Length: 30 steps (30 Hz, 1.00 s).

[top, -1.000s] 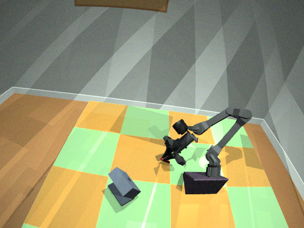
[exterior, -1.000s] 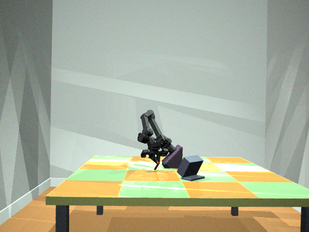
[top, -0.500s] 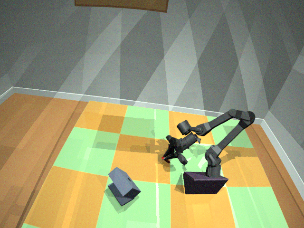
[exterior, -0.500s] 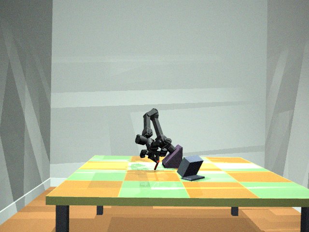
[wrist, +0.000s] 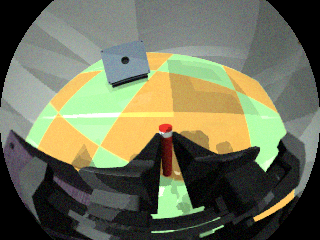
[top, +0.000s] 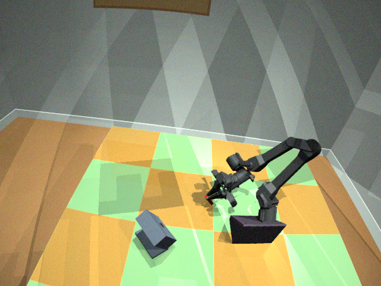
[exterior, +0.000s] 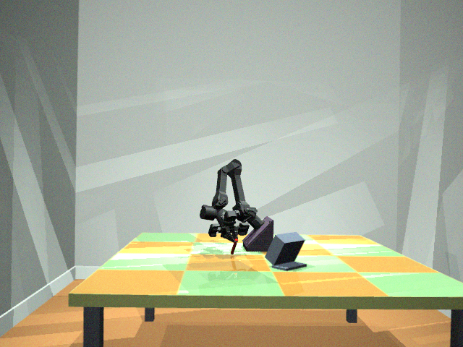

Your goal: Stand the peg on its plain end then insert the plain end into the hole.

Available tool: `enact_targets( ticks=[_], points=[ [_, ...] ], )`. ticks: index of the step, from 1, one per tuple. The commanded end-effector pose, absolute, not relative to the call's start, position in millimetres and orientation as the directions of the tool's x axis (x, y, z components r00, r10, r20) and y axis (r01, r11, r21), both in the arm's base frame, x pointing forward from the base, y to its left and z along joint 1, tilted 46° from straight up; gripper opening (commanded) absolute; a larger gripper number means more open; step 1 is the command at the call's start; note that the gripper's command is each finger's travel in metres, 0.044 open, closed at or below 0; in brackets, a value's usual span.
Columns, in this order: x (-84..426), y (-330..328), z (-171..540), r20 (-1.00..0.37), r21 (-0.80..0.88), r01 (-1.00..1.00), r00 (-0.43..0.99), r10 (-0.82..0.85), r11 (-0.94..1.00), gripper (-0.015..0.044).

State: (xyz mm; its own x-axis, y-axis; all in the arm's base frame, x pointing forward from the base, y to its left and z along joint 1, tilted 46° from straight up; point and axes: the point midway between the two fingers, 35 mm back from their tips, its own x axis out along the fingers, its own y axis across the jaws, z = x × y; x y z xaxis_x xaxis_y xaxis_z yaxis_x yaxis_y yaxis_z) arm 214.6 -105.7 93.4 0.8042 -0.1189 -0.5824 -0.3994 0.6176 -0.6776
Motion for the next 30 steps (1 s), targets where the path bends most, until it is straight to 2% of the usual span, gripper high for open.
enact_targets(
  ticks=[1, 30],
  points=[
    [211, -105, 91, -0.574, -0.673, -0.407, 0.814, -0.089, 0.617, 0.0049],
    [193, -112, 94, -0.442, -0.673, -0.409, 0.89, 0.108, 0.616, 0.0049]
  ],
)
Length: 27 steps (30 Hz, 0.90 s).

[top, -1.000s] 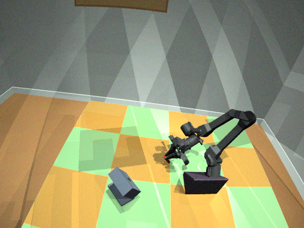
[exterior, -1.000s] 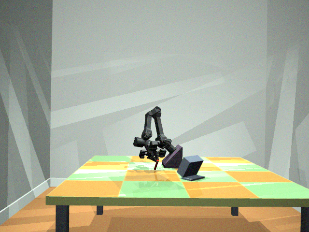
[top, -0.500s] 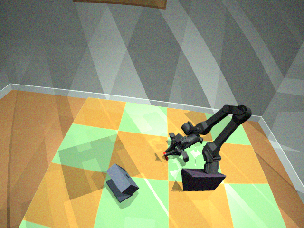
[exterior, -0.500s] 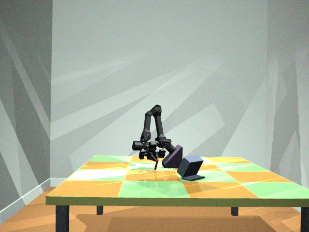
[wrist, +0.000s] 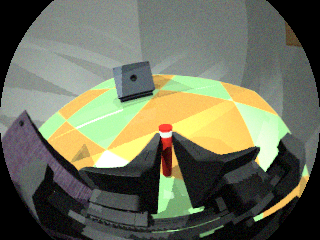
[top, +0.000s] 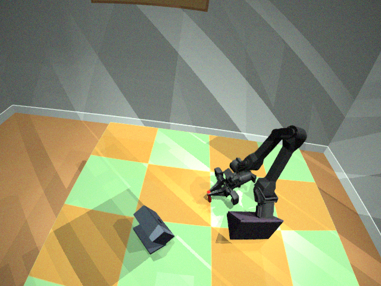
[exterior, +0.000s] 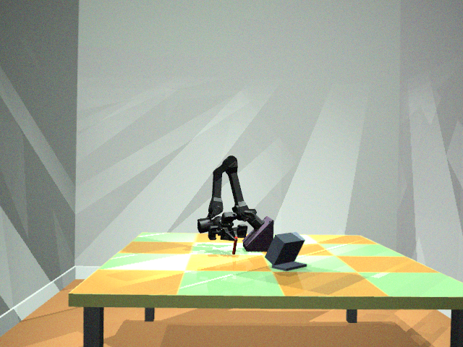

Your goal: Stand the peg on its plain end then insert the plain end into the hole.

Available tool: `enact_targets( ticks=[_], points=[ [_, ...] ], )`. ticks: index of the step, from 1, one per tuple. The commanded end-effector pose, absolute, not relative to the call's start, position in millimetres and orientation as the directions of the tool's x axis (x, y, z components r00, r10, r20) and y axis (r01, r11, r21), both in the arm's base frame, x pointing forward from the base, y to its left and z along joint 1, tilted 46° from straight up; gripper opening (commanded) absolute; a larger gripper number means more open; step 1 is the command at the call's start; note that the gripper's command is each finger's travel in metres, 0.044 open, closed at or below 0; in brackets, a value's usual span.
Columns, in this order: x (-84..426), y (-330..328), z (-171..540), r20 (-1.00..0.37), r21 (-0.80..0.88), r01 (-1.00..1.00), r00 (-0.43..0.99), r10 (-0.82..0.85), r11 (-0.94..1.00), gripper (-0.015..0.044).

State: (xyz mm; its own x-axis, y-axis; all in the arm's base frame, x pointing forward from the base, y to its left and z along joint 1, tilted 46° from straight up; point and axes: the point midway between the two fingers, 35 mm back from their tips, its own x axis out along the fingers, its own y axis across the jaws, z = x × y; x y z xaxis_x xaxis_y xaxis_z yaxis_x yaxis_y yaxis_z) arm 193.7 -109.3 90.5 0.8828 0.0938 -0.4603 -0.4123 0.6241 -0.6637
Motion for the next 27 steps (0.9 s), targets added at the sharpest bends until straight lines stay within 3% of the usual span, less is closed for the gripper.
enact_targets(
  ticks=[1, 27],
  points=[
    [192.6, -112.0, 94.2, -0.437, -0.673, -0.409, 0.892, 0.115, 0.616, 0.0049],
    [184.4, -114.7, 93.0, -0.417, -0.665, -0.41, 0.897, 0.145, 0.624, 0.0049]
  ],
)
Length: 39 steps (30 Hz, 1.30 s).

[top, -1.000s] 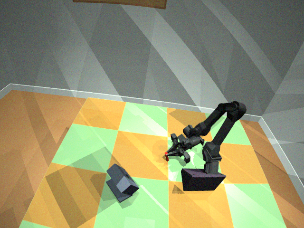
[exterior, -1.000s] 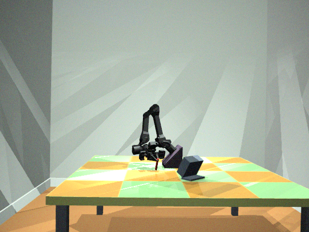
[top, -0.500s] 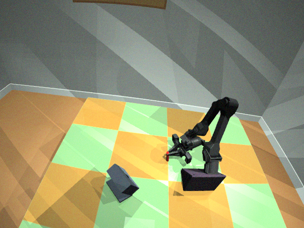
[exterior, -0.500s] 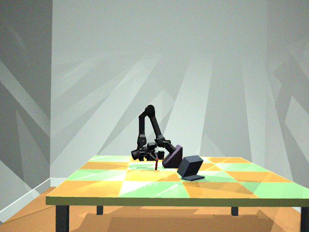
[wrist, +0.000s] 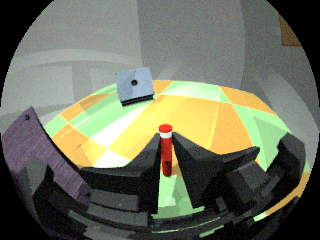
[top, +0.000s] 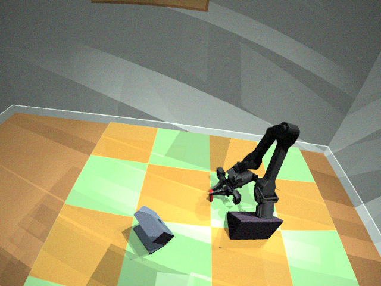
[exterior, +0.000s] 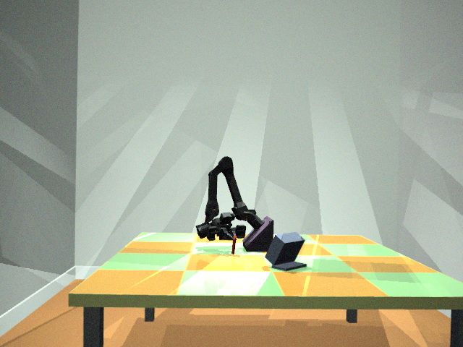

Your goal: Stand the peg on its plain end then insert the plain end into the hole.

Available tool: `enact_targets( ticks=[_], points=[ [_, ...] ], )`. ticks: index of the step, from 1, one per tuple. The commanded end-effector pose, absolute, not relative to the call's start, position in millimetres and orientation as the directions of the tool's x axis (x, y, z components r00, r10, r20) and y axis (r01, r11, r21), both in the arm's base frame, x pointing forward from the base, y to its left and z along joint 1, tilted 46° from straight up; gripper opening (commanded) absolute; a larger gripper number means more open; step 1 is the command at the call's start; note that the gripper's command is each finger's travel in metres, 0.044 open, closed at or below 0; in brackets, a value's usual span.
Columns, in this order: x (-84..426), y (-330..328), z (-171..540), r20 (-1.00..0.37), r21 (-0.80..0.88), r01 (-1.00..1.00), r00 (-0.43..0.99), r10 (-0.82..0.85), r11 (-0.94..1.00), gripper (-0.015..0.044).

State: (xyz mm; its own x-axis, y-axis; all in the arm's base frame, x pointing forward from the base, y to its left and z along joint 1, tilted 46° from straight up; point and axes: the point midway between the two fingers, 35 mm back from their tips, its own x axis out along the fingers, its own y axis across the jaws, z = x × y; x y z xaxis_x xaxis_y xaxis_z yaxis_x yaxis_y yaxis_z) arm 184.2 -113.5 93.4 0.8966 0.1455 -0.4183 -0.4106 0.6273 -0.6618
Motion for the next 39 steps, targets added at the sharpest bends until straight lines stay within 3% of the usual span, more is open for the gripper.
enact_targets(
  ticks=[1, 39],
  points=[
    [184.3, -114.8, 92.5, -0.418, -0.663, -0.41, 0.897, 0.145, 0.626, 0.0049],
    [176.3, -115.1, 85.6, -0.391, -0.644, -0.404, 0.904, 0.175, 0.649, 0.0049]
  ],
)
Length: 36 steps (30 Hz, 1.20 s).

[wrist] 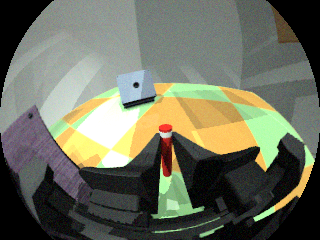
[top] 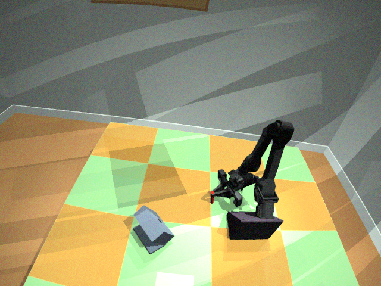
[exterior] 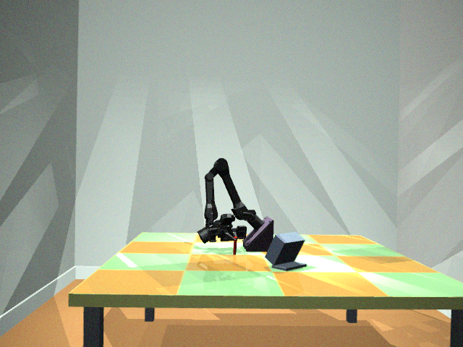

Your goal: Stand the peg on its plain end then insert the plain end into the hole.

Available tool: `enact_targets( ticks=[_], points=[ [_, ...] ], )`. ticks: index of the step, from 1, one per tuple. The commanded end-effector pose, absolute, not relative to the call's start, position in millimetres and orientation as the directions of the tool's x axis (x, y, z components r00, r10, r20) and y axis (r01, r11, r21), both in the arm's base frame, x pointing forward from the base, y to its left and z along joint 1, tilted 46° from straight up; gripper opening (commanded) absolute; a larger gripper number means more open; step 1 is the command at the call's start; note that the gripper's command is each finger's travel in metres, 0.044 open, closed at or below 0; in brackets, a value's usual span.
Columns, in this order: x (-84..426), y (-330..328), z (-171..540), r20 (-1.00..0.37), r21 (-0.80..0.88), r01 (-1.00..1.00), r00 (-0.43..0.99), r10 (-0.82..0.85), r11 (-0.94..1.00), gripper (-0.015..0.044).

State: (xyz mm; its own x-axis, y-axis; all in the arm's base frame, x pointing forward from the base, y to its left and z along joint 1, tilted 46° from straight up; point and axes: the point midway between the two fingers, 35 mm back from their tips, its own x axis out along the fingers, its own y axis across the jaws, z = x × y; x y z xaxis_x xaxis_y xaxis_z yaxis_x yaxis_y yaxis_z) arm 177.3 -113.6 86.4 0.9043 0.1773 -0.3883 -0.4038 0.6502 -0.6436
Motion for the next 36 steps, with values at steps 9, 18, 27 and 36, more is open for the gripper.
enact_targets(
  ticks=[9, 18, 27, 36],
  points=[
    [174.3, -114.5, 84.0, -0.378, -0.641, -0.401, 0.907, 0.186, 0.654, 0.0049],
    [172.4, -113.7, 82.3, -0.365, -0.638, -0.398, 0.91, 0.196, 0.66, 0.0049],
    [172.1, -111.5, 81.9, -0.353, -0.635, -0.394, 0.913, 0.205, 0.664, 0.0109],
    [172.1, -111.5, 81.9, -0.353, -0.635, -0.394, 0.913, 0.205, 0.664, 0.013]
  ],
)
